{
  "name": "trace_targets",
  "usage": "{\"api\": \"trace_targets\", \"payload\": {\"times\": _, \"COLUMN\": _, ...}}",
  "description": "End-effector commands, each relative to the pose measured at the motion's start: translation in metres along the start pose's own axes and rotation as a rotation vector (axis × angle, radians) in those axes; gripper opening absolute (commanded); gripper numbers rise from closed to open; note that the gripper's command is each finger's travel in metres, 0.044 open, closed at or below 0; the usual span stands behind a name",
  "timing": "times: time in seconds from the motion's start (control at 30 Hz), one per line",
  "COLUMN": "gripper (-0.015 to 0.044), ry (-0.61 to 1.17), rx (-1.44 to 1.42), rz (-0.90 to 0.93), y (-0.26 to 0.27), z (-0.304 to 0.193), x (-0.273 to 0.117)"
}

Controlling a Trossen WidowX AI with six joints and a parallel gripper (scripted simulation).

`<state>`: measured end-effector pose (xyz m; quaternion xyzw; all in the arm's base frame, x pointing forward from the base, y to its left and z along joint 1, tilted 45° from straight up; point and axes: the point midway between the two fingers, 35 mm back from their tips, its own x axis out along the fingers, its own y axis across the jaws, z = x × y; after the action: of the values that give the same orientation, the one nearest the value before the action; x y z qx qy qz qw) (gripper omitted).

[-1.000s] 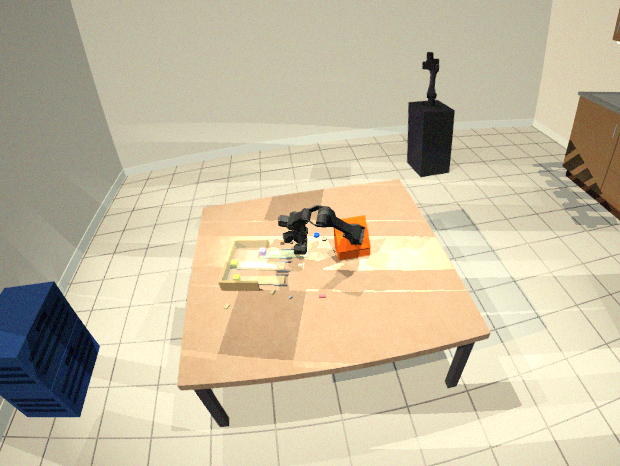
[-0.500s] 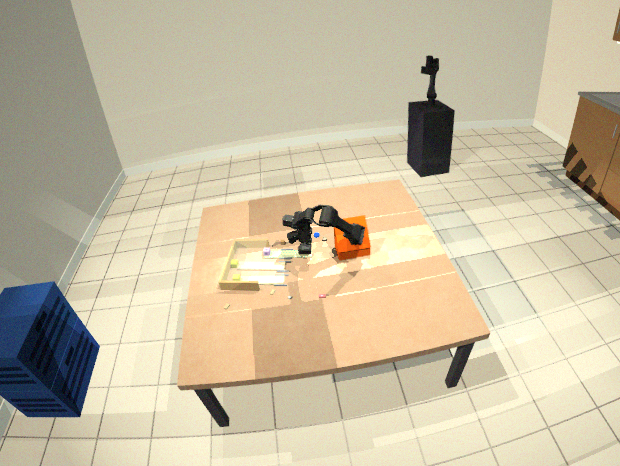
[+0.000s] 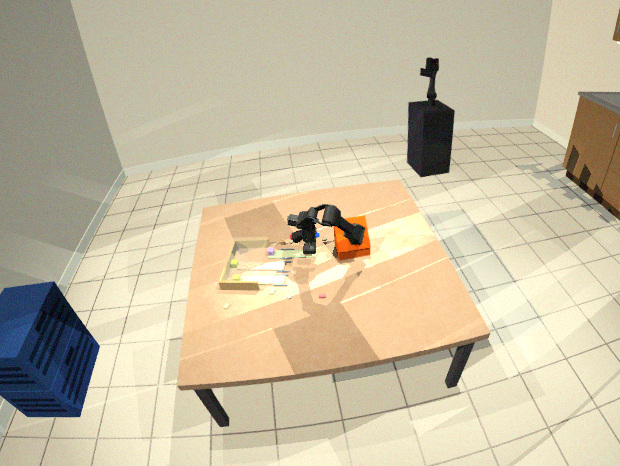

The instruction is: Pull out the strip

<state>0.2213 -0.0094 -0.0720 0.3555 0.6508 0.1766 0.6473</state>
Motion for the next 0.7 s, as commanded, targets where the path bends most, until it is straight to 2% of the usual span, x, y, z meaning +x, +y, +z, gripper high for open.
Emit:
{"api": "trace_targets", "payload": {"times": 0.0, "gripper": 0.0000, "ry": 0.026, "rx": 0.005, "rz": -0.001, "y": 0.001, "z": -0.014, "x": 0.004}}
{"api": "trace_targets", "payload": {"times": 0.67, "gripper": 0.0000, "ry": 0.026, "rx": 0.006, "rz": -0.001, "y": 0.001, "z": -0.035, "x": 0.004}}
